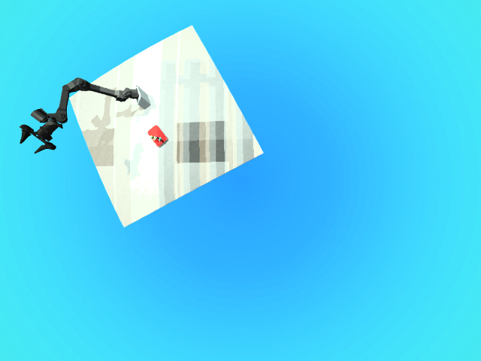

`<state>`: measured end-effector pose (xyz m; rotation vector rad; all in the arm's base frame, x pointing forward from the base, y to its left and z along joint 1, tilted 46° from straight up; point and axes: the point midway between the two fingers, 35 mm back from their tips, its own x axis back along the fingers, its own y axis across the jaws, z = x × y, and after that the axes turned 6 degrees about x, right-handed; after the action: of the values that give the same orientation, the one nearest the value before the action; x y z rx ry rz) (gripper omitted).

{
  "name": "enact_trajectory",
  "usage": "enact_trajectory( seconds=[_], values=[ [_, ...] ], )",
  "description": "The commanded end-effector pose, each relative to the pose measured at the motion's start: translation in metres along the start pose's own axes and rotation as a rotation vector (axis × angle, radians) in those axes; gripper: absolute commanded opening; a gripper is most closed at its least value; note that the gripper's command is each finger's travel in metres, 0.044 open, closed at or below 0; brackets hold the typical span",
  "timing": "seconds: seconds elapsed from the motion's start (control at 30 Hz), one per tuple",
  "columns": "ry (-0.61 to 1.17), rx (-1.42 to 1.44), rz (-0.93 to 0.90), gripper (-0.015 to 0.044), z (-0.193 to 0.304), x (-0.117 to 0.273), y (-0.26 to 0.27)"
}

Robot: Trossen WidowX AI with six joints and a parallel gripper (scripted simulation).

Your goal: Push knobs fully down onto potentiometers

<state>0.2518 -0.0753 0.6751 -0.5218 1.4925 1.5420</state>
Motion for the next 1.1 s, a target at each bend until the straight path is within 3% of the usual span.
enact_trajectory(
  seconds=[0.0,0.47,1.07],
  values=[
    [0.0,0.003,0.003,0.0374,0.0,0.0,-0.001],
    [0.016,0.236,0.271,0.0006,0.011,0.004,-0.094],
    [0.145,0.568,0.603,0.0,0.029,0.037,-0.206]
  ],
)
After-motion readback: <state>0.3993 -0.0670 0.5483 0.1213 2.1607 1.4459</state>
